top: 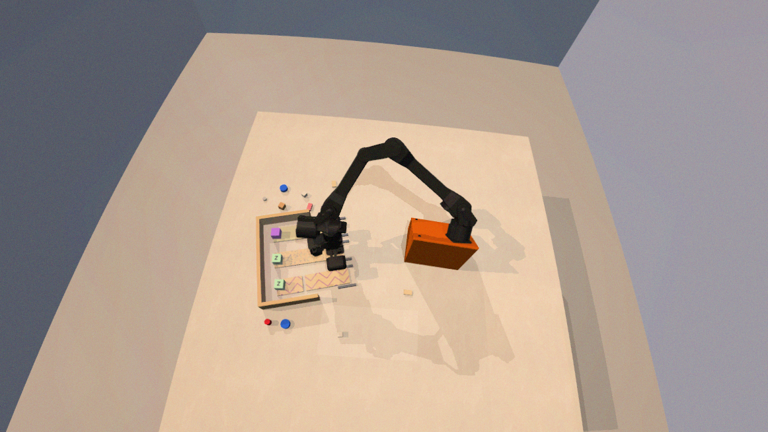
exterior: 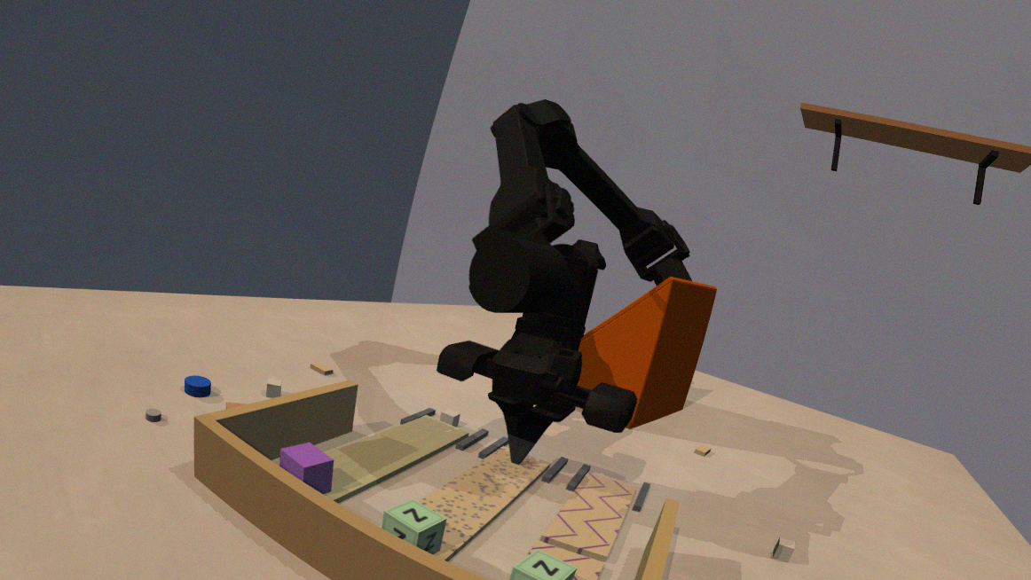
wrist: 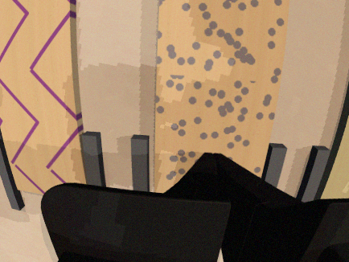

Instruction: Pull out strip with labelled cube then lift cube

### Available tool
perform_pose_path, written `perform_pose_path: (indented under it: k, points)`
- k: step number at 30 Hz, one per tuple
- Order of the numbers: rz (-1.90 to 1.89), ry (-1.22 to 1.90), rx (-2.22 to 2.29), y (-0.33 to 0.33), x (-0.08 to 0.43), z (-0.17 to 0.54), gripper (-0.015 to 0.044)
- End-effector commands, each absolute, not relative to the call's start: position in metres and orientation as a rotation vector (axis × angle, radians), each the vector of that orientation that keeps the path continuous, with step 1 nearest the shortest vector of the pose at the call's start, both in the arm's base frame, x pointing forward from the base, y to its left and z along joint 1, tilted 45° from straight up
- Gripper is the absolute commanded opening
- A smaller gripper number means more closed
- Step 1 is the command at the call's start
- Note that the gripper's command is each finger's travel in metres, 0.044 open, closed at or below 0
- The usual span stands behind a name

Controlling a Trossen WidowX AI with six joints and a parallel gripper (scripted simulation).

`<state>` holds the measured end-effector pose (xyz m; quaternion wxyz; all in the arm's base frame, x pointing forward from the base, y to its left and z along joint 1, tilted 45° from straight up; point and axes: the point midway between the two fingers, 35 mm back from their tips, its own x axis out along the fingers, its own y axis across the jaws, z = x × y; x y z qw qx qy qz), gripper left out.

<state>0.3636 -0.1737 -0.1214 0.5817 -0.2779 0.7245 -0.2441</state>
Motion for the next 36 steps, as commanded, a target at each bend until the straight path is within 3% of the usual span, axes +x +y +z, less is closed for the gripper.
perform_pose_path:
  k: [1, 36]
  points:
    - [-0.57, 1.695, -0.654, -0.1747, 0.3629, -0.1227, 0.0]
    - [-0.57, 1.695, -0.654, -0.1779, 0.3661, -0.1253, 0.0]
